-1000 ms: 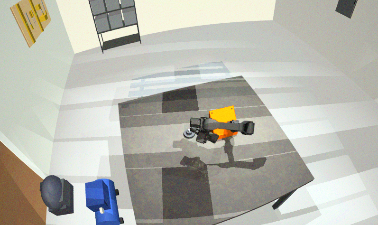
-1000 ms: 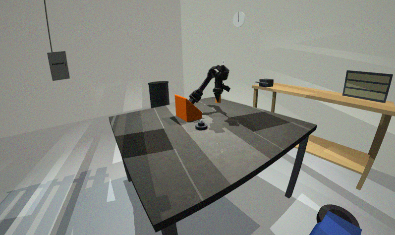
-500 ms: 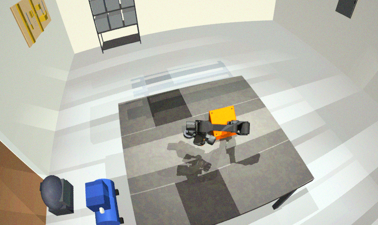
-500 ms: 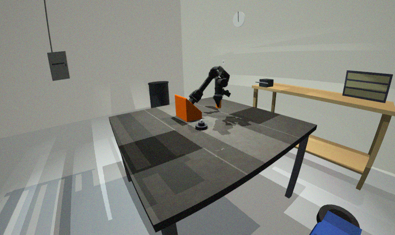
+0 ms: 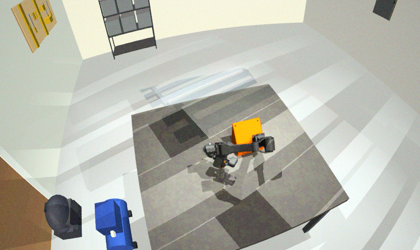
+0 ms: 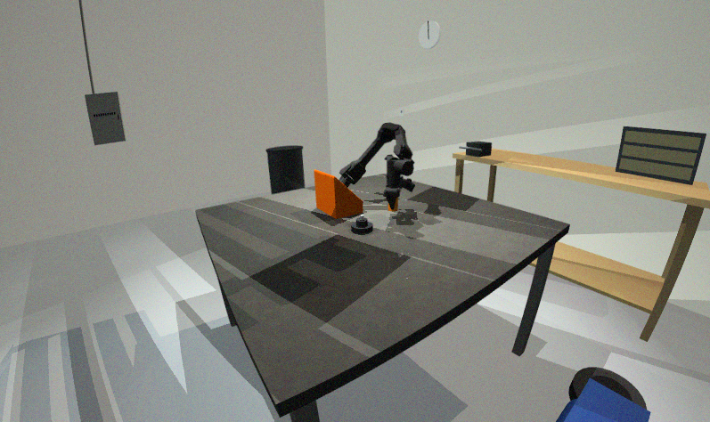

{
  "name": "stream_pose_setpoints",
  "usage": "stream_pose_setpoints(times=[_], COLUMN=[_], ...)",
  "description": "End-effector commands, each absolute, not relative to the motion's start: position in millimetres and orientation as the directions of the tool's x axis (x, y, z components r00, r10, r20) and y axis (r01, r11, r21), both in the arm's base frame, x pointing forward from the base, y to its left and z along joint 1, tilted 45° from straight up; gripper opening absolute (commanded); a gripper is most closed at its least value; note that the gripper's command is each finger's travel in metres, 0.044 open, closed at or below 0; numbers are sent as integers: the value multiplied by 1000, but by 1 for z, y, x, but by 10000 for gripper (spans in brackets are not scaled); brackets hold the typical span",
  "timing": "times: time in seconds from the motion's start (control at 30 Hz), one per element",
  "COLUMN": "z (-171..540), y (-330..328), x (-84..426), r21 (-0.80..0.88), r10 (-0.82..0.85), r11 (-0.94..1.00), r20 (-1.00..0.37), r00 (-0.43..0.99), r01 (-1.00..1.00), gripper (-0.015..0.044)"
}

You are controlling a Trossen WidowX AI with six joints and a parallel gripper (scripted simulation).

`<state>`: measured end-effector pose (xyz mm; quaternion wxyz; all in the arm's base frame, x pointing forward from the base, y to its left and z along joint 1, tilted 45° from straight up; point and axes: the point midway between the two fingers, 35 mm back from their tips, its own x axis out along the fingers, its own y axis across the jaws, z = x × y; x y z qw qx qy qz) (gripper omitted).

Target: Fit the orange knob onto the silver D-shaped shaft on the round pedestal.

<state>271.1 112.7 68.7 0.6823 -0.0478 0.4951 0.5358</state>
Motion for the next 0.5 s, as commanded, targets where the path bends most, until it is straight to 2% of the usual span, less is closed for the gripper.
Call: stream_pose_setpoints(times=[0.0, 0.47], z=[54, 42], y=[127, 137], x=[270, 268], r21=[476, 483], r10=[692, 697], r11=[416, 409], r20=[-718, -713], r00=[-70, -76], r01=[-775, -774], gripper=[0, 0])
